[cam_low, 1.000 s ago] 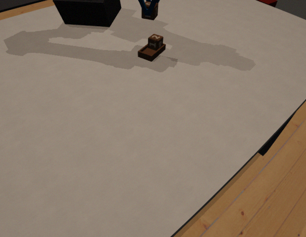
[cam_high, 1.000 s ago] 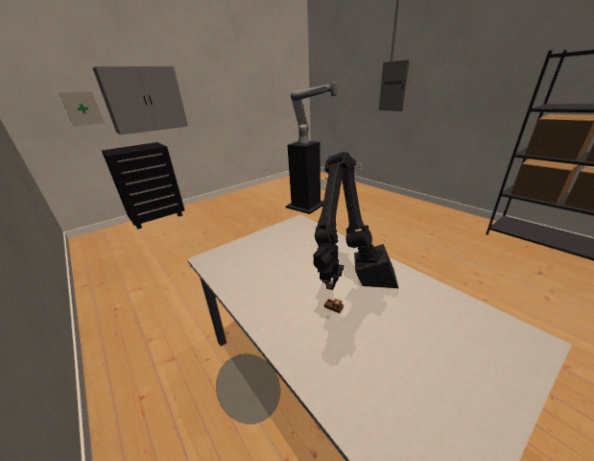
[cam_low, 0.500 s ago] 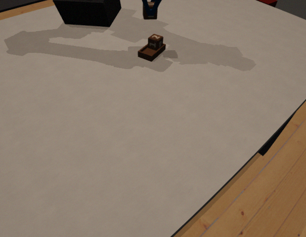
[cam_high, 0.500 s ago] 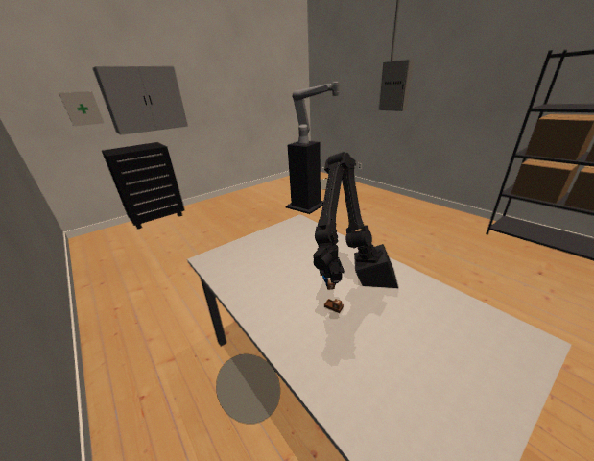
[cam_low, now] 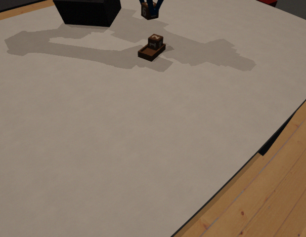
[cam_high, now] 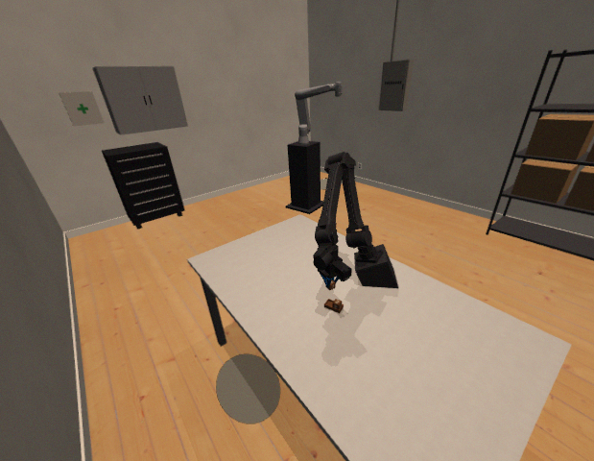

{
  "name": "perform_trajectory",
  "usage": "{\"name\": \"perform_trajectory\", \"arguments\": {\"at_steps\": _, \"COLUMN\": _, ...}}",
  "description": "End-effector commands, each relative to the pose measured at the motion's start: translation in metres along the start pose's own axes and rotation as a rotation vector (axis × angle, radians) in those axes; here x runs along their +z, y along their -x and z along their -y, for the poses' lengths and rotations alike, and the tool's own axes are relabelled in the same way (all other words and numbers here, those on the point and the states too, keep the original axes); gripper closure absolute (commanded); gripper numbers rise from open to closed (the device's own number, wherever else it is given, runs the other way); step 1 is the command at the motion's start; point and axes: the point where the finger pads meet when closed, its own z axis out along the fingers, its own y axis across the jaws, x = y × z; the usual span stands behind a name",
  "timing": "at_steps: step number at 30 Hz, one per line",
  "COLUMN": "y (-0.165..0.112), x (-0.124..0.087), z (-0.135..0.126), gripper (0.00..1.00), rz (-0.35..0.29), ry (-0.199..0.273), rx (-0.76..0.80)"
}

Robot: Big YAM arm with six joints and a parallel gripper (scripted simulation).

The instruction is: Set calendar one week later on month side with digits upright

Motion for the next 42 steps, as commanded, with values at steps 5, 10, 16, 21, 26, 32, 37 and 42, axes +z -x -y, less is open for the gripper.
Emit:
{"name": "perform_trajectory", "arguments": {"at_steps": 5, "y": 0.007, "x": -0.017, "z": 0.019, "gripper": 0.74, "rz": 0.026, "ry": -0.039, "rx": -0.279}}
{"name": "perform_trajectory", "arguments": {"at_steps": 10, "y": 0.007, "x": -0.017, "z": 0.018, "gripper": 0.74, "rz": 0.024, "ry": -0.041, "rx": -0.408}}
{"name": "perform_trajectory", "arguments": {"at_steps": 16, "y": 0.007, "x": -0.017, "z": 0.018, "gripper": 0.74, "rz": 0.023, "ry": -0.041, "rx": -0.454}}
{"name": "perform_trajectory", "arguments": {"at_steps": 21, "y": 0.007, "x": -0.017, "z": 0.018, "gripper": 0.74, "rz": 0.022, "ry": -0.042, "rx": -0.455}}
{"name": "perform_trajectory", "arguments": {"at_steps": 26, "y": 0.007, "x": -0.017, "z": 0.019, "gripper": 0.74, "rz": 0.021, "ry": -0.042, "rx": -0.455}}
{"name": "perform_trajectory", "arguments": {"at_steps": 32, "y": 0.007, "x": -0.014, "z": 0.018, "gripper": 0.74, "rz": 0.02, "ry": -0.039, "rx": -0.454}}
{"name": "perform_trajectory", "arguments": {"at_steps": 37, "y": 0.003, "x": -0.001, "z": 0.01, "gripper": 0.74, "rz": 0.013, "ry": -0.017, "rx": -0.448}}
{"name": "perform_trajectory", "arguments": {"at_steps": 42, "y": 0.002, "x": 0.01, "z": 0.007, "gripper": 0.74, "rz": 0.012, "ry": -0.01, "rx": -0.448}}
